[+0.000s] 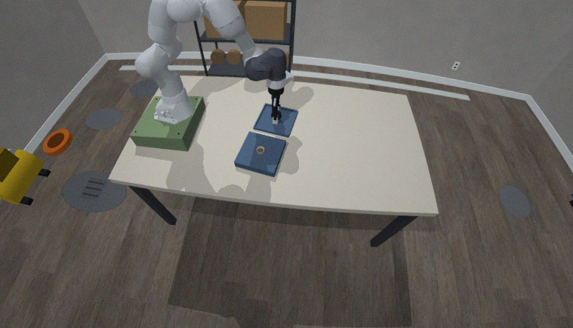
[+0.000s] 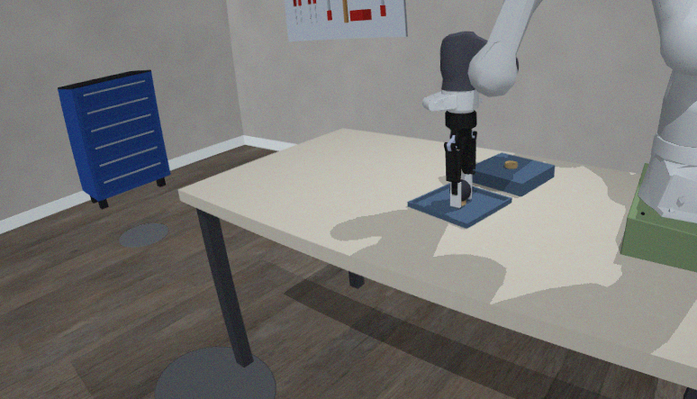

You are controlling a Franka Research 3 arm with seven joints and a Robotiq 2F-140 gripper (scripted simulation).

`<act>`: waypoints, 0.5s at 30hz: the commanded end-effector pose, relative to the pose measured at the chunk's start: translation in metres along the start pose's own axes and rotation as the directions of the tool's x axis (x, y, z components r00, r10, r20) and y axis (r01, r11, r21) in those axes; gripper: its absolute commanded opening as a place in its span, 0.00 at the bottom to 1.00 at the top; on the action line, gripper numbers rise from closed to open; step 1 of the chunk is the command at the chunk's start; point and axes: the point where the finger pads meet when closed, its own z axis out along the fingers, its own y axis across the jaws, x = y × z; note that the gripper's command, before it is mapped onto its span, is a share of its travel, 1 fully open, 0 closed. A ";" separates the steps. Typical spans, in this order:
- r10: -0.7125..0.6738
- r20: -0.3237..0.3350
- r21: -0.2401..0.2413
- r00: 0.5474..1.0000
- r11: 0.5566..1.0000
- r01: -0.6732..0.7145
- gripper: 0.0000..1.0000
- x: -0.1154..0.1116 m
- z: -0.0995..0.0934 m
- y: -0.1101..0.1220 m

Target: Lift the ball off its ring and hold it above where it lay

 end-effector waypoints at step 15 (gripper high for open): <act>0.007 -0.005 0.001 1.000 1.000 -0.007 0.00 0.002 -0.050 0.000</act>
